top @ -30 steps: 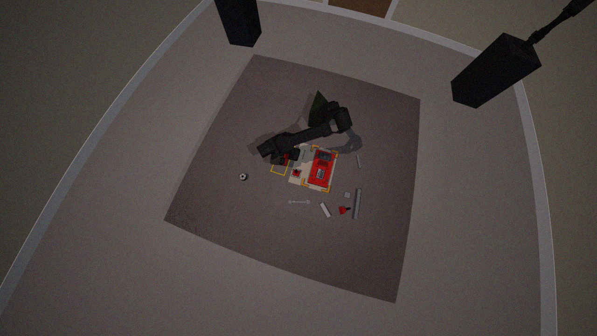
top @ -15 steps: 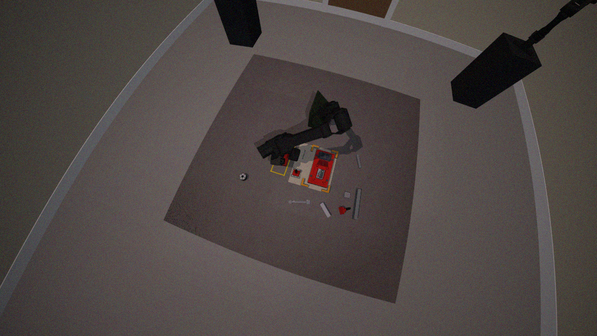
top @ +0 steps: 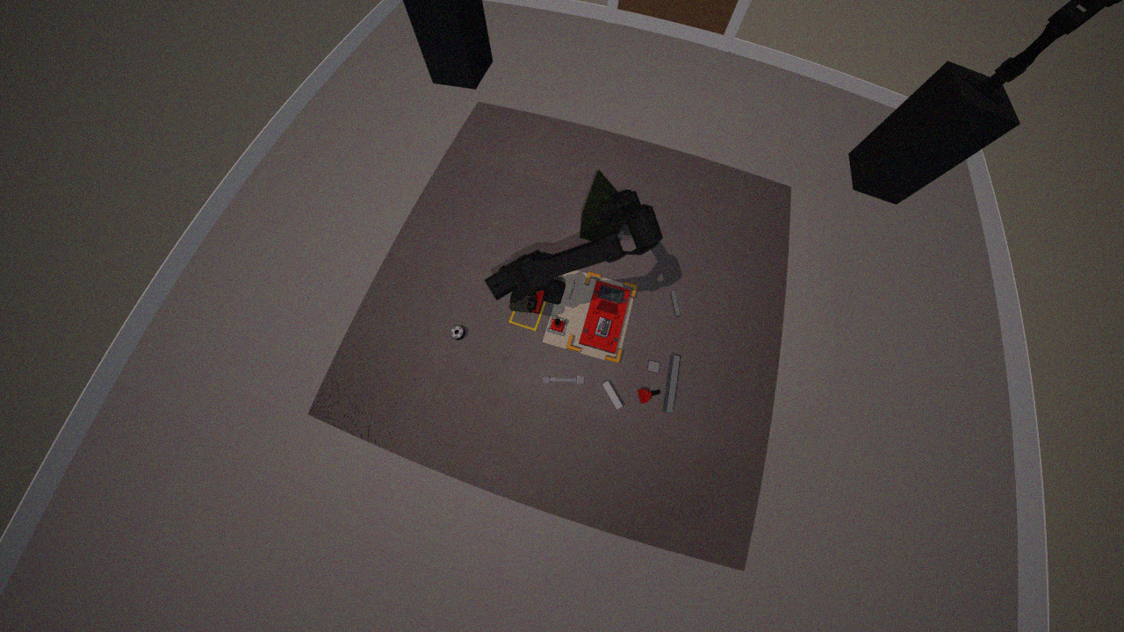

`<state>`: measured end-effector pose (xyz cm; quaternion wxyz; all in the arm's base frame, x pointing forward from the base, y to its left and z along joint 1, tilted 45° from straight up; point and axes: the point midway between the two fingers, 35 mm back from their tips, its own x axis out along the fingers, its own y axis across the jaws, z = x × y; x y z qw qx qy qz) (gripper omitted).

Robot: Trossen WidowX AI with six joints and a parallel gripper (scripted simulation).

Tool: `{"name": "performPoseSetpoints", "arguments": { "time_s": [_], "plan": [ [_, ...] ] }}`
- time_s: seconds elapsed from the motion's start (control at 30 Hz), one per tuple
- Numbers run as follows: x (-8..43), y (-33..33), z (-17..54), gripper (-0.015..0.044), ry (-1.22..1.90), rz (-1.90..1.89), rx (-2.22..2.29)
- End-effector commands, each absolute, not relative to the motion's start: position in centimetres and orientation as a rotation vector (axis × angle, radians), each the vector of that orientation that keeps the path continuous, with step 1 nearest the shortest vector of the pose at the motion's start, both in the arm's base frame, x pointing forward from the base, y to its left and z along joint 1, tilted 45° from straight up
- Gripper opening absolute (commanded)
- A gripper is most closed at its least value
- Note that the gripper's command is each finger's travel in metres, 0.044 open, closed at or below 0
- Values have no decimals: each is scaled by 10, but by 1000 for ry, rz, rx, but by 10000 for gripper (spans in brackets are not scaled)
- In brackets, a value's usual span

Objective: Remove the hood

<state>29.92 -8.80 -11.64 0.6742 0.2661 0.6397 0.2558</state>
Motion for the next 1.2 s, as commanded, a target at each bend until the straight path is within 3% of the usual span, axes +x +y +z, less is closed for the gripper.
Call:
{"name": "performPoseSetpoints", "arguments": {
  "time_s": [0.0,0.43,0.97,1.17],
  "plan": [
    [300,-87,-117,0,1435,573,606],
    [300,-82,-122,0,1435,573,607],
    [300,-83,-121,420,1439,576,599],
    [299,-110,-95,440,1436,575,601]
  ]
}}
